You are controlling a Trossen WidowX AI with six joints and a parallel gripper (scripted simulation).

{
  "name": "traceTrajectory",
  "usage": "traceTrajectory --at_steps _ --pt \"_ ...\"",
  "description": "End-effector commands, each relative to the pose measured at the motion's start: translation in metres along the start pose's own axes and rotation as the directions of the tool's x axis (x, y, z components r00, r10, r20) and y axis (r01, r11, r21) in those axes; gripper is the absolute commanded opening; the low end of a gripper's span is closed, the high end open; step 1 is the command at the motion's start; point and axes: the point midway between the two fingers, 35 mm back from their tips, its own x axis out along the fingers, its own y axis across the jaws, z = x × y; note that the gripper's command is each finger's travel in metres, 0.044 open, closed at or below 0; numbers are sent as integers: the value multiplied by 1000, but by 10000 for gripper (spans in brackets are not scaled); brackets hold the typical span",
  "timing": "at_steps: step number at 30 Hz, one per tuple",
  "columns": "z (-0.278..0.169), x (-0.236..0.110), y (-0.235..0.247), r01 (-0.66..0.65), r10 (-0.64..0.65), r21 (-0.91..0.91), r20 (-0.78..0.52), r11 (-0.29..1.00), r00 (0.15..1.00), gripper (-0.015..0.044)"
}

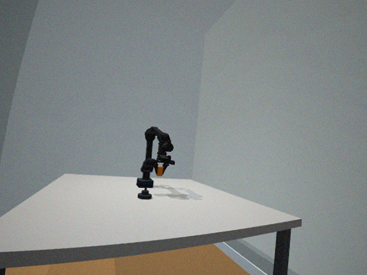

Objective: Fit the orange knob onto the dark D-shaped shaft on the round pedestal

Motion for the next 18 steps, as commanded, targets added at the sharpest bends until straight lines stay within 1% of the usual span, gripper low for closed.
traceTrajectory --at_steps 1,18 --pt "10 2 -8 -1 1 -6 4 1000 1000 0" --pt "36 16 -46 6 -7 19 7 1000 1000 0"
